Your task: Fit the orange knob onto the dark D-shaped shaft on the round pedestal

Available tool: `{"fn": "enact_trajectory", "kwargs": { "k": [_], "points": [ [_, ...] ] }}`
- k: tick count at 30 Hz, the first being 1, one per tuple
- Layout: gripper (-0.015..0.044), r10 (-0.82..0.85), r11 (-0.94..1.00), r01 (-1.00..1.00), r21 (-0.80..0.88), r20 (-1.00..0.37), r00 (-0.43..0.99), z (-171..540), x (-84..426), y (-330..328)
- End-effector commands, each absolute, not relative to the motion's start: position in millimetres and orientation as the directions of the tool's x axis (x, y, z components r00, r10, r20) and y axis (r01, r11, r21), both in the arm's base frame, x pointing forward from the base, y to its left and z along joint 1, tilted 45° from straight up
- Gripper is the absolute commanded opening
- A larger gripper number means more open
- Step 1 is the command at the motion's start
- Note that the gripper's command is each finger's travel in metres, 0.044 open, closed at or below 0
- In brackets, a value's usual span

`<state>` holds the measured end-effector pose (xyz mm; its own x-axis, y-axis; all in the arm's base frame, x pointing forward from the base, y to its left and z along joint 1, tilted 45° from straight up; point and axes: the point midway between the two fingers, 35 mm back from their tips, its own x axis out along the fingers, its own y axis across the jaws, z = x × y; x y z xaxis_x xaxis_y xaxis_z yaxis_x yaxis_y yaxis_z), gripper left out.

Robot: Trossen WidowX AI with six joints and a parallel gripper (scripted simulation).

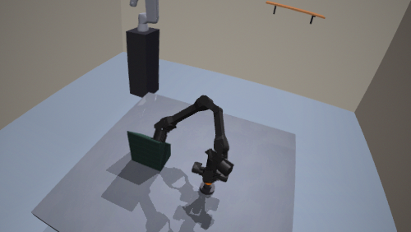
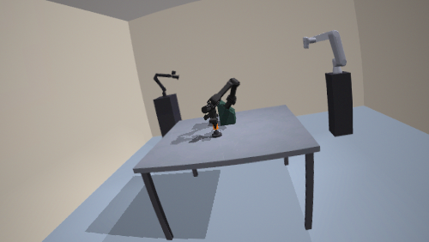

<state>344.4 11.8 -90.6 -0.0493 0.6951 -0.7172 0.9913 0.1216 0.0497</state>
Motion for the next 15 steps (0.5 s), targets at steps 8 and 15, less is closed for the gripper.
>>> {"fn": "enact_trajectory", "kwargs": {
  "k": [8,15],
  "points": [
    [0.0,0.695,0.117,0.992,0.056,-0.718,-0.042,-92.9,346.2,12.3],
    [0.0,0.695,0.117,0.992,0.056,-0.718,-0.042,-90.1,346.0,10.7]
  ]
}}
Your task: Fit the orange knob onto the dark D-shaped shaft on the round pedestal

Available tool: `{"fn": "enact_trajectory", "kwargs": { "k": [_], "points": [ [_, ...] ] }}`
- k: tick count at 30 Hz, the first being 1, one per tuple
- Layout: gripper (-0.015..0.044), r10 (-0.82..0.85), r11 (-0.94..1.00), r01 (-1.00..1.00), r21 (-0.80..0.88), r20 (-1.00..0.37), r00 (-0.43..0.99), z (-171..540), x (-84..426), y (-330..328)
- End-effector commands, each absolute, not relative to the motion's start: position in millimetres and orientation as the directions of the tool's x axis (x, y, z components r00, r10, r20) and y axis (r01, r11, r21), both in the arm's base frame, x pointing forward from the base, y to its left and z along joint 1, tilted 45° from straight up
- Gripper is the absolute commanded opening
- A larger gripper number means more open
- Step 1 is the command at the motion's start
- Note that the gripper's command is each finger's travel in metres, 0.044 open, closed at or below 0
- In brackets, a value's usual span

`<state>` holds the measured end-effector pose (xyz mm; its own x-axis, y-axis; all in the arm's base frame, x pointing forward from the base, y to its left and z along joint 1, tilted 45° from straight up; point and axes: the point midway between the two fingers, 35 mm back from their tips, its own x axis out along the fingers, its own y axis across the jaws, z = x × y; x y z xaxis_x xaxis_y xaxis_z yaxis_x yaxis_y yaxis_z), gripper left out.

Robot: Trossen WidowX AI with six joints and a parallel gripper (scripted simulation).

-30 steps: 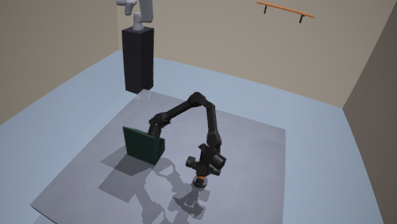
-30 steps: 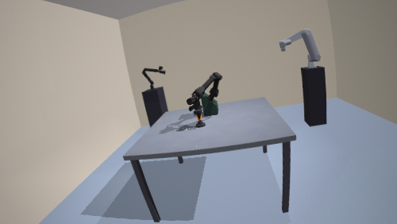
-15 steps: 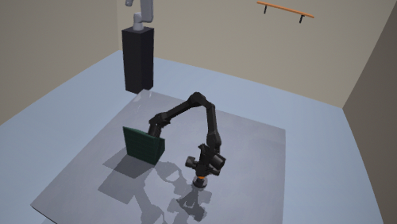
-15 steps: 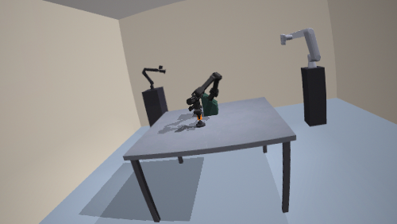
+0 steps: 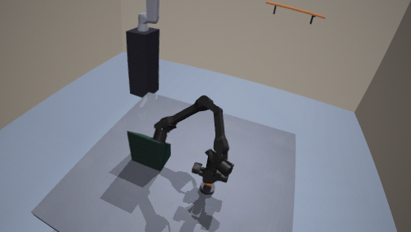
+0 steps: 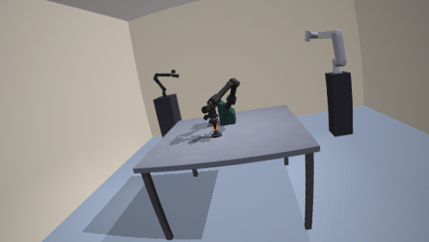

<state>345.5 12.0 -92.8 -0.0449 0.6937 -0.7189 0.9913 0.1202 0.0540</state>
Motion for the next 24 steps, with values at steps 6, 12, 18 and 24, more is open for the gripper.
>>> {"fn": "enact_trajectory", "kwargs": {
  "k": [6,12,18,24],
  "points": [
    [0.0,0.695,0.079,0.997,0.018,-0.718,-0.042,-87.6,345.3,10.9],
    [0.0,0.695,-0.033,0.995,-0.09,-0.718,-0.042,-88.1,345.7,11.0],
    [0.0,0.695,-0.033,0.995,-0.09,-0.718,-0.042,-90.7,345.2,11.2],
    [0.0,0.695,-0.033,0.995,-0.09,-0.718,-0.042,-92.3,345.2,13.9]
  ]
}}
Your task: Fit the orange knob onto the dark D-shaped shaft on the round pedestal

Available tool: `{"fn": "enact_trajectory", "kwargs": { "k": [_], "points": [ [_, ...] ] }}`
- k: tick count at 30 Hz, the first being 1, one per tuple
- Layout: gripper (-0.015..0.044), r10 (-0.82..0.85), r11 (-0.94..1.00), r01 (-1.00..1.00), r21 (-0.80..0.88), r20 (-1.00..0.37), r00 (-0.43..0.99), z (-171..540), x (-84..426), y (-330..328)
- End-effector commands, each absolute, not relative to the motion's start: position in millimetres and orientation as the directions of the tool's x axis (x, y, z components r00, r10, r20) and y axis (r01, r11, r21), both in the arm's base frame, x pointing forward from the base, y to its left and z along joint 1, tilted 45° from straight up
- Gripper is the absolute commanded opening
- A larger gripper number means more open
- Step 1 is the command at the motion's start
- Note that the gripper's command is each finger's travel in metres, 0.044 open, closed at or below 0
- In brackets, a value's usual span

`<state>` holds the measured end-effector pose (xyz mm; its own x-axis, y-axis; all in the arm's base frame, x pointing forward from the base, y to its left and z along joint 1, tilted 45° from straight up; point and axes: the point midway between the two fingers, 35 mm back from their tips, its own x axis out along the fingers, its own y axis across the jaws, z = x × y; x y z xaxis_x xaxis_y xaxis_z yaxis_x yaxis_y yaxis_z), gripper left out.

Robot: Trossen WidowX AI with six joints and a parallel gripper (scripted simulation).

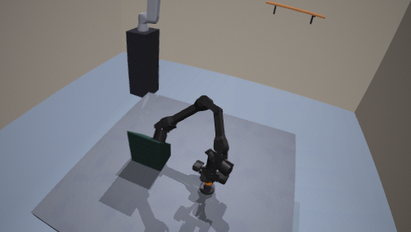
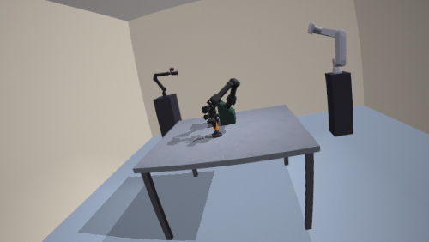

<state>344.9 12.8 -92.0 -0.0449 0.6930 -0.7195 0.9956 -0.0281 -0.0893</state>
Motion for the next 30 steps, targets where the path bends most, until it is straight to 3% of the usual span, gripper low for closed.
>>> {"fn": "enact_trajectory", "kwargs": {
  "k": [1,12,19,30],
  "points": [
    [0.0,0.695,-0.033,0.995,-0.09,-0.718,-0.042,-91.8,345.2,13.5],
    [0.0,0.695,-0.033,0.995,-0.09,-0.718,-0.042,-88.5,346.8,10.4],
    [0.0,0.694,-0.174,0.959,-0.224,-0.718,-0.042,-88.8,348.2,9.1],
    [0.0,0.695,-0.181,0.956,-0.231,-0.718,-0.042,-93.8,348.5,11.8]
  ]
}}
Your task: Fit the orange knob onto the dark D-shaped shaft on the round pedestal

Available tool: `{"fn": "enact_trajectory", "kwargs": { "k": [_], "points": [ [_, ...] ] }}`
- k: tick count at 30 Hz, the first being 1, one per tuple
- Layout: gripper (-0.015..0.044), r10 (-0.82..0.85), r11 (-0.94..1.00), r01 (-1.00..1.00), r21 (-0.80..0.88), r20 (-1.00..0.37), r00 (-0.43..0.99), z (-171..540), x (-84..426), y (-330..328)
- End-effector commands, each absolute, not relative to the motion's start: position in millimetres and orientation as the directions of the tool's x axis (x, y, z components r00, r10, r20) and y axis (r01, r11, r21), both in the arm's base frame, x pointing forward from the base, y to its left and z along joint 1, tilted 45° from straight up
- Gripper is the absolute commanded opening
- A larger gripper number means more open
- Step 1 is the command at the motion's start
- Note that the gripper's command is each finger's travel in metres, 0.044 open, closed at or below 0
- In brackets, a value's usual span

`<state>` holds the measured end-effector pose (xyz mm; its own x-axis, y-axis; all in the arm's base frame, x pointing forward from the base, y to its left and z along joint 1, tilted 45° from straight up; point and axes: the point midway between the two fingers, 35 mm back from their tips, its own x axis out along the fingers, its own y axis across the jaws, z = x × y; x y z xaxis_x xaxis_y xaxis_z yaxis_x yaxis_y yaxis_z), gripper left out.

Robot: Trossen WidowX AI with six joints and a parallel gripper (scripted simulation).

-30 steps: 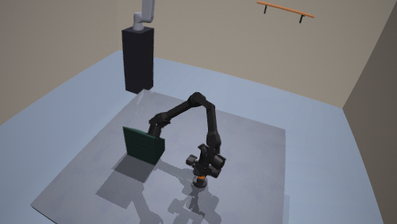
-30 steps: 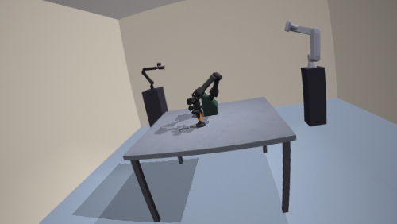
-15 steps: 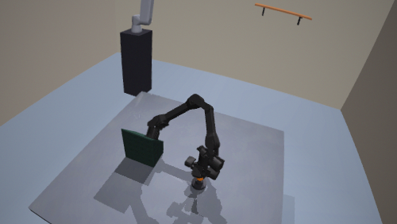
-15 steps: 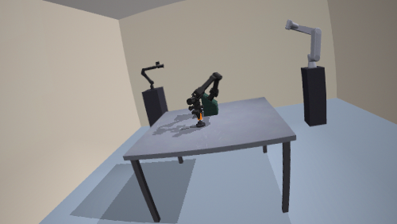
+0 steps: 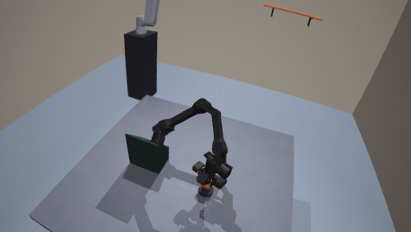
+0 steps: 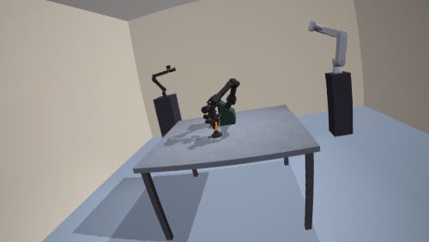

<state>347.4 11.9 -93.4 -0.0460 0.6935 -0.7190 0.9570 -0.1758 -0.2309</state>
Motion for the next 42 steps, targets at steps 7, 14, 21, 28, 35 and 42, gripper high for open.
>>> {"fn": "enact_trajectory", "kwargs": {
  "k": [7,14,21,28,35,42],
  "points": [
    [0.0,0.695,-0.181,0.956,-0.231,-0.718,-0.042,-91.4,347.7,9.8],
    [0.0,0.695,-0.241,0.927,-0.287,-0.718,-0.042,-88.5,346.2,9.5],
    [0.0,0.695,-0.322,0.874,-0.363,-0.718,-0.042,-86.6,344.1,10.3],
    [0.0,0.695,-0.322,0.874,-0.363,-0.718,-0.042,-88.7,346.0,11.3],
    [0.0,0.695,-0.322,0.874,-0.363,-0.718,-0.042,-93.0,347.5,13.1],
    [0.0,0.695,-0.322,0.874,-0.363,-0.718,-0.042,-92.5,347.7,13.2]
  ]
}}
